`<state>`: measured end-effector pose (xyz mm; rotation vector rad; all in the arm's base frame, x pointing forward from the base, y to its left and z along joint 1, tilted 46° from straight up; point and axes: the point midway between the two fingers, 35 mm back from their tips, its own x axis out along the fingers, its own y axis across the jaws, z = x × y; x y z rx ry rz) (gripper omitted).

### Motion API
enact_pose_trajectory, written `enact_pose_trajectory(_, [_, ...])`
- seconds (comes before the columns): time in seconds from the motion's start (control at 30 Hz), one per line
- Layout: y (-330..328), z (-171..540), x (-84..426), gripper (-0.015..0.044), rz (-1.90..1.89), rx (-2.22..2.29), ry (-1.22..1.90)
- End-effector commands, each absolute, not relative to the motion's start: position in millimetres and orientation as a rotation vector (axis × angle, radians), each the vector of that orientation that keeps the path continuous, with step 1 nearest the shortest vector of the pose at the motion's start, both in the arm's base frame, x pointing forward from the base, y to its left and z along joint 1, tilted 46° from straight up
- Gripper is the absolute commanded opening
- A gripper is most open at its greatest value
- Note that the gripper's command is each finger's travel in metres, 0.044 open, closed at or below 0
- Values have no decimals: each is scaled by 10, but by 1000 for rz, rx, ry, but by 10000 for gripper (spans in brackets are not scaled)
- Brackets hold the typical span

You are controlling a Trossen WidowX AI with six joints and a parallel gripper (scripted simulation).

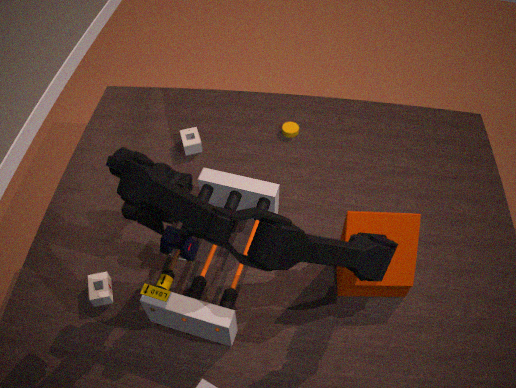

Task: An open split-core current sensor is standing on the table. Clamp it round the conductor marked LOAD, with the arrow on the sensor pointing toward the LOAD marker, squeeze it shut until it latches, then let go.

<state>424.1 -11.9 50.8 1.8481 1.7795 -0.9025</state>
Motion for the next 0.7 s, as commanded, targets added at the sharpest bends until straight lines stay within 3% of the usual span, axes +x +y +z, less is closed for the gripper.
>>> enact_pose_trajectory(0.0, [-77, 460, 4240, 0, -904, 1859, 1776])
enact_pose_trajectory(0.67, [92, 300, 4230, 0, -903, 1849, 1782])
